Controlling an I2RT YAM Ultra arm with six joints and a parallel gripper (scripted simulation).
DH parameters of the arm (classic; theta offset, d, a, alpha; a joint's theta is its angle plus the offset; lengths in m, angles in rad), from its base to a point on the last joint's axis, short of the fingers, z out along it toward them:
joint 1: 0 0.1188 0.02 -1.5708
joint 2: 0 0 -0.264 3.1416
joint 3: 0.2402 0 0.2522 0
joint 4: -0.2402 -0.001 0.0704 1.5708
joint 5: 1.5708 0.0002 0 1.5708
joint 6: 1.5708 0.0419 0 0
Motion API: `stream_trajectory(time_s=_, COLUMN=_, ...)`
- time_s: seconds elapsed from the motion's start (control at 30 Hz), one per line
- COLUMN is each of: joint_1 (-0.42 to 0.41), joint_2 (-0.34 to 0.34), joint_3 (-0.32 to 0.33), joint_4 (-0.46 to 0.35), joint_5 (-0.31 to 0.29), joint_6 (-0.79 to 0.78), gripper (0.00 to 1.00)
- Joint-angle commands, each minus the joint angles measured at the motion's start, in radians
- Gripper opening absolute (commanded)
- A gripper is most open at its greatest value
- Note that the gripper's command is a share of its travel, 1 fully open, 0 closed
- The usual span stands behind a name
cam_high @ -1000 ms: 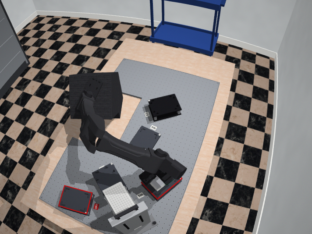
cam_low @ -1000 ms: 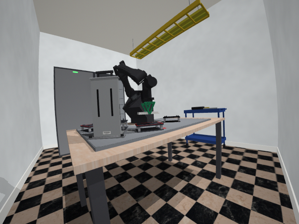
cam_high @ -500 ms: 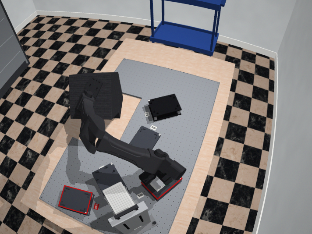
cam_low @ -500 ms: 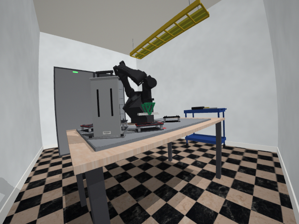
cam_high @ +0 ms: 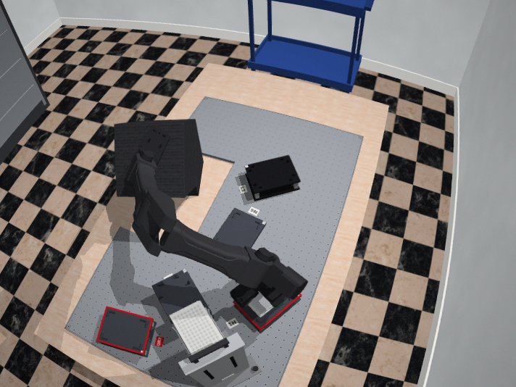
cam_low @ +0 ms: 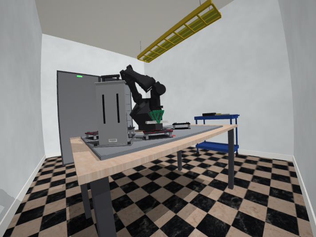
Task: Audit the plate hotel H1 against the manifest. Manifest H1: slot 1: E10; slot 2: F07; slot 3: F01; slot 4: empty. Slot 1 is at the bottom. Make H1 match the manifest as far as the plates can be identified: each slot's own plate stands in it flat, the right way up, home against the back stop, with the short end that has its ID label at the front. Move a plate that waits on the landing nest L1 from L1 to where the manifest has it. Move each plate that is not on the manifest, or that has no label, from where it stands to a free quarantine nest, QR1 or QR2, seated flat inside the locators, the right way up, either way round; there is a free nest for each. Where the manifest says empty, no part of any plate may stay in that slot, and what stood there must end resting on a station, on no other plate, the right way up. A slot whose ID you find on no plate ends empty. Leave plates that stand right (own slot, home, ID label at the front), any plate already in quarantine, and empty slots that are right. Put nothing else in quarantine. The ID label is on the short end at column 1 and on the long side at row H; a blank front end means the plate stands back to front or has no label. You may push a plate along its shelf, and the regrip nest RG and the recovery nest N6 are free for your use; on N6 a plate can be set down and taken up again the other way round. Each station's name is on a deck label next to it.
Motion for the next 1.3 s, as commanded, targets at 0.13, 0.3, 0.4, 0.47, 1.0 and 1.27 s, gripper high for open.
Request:
stream_trajectory(time_s=0.13, joint_1=0.009, joint_2=0.015, joint_3=-0.005, joint_4=0.026, joint_5=0.004, joint_6=-0.014, gripper=0.87)
stream_trajectory(time_s=0.3, joint_1=0.001, joint_2=0.014, joint_3=-0.022, joint_4=0.036, joint_5=0.003, joint_6=-0.02, gripper=0.87)
stream_trajectory(time_s=0.4, joint_1=0.007, joint_2=0.016, joint_3=-0.026, joint_4=0.037, joint_5=0.003, joint_6=-0.021, gripper=0.87)
stream_trajectory(time_s=0.47, joint_1=0.006, joint_2=0.024, joint_3=-0.019, joint_4=0.042, joint_5=0.0, joint_6=-0.023, gripper=0.87)
stream_trajectory(time_s=1.0, joint_1=-0.015, joint_2=0.015, joint_3=-0.016, joint_4=0.068, joint_5=-0.004, joint_6=-0.037, gripper=0.87)
stream_trajectory(time_s=1.27, joint_1=-0.022, joint_2=0.041, joint_3=-0.033, joint_4=0.089, joint_5=-0.01, joint_6=-0.046, gripper=0.87)
